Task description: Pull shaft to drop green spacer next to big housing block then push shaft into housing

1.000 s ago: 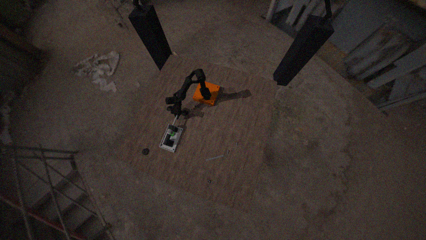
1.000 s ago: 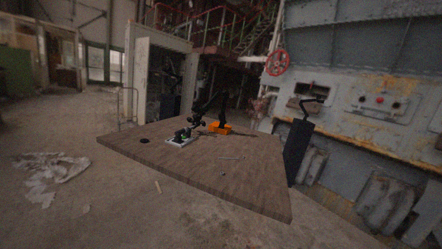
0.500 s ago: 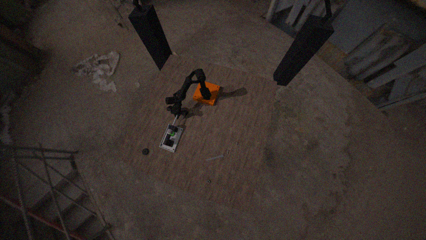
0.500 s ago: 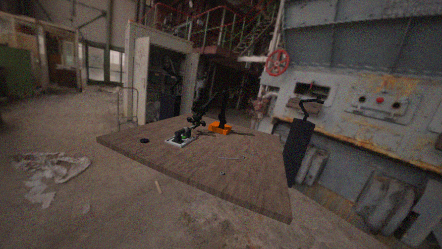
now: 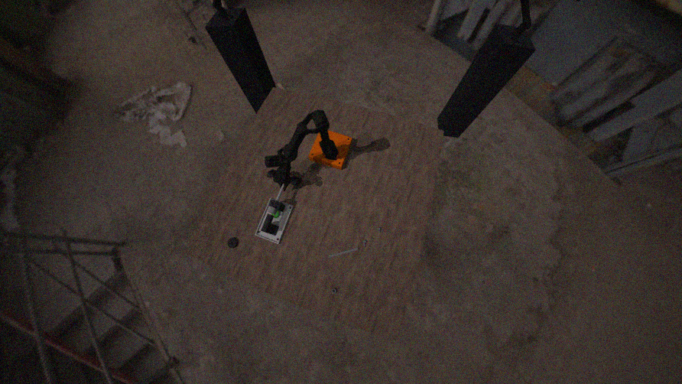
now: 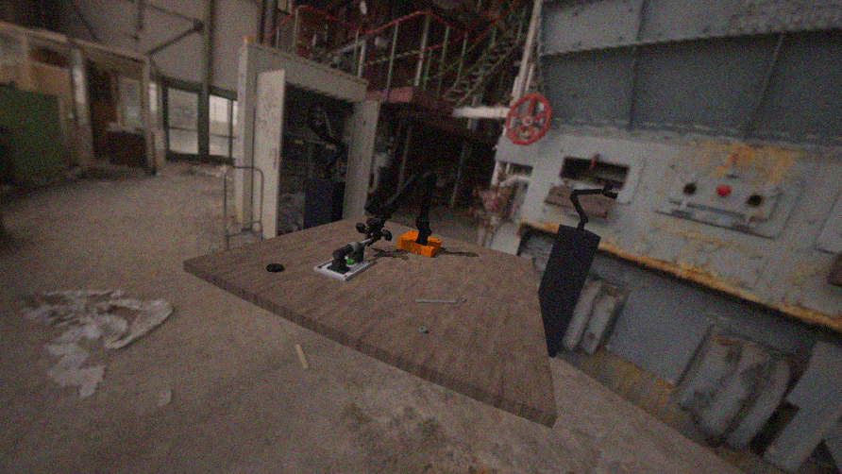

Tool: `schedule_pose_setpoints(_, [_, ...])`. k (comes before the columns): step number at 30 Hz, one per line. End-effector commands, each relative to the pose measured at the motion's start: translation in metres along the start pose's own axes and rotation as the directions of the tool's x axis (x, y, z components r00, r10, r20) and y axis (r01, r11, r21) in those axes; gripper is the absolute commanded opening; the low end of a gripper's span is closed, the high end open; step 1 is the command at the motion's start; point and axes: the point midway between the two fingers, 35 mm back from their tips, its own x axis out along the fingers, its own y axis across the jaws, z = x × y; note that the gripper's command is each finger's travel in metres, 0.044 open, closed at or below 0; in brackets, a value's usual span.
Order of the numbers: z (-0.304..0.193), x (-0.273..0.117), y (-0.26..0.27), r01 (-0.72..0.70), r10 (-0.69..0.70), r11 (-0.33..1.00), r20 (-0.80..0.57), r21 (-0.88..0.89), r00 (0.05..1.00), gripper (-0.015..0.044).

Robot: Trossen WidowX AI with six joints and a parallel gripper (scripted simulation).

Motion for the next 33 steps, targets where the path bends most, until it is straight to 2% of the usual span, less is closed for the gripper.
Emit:
schedule_pose_setpoints(1, [0.0028, 0.0011, -0.0002, -0.002, 0.002, 1.000, 0.004, -0.001, 1.000, 0.0000])
schedule_pose_setpoints(33, [0.0103, 0.0078, -0.0006, -0.002, 0.002, 1.000, 0.005, -0.001, 1.000, 0.0000])
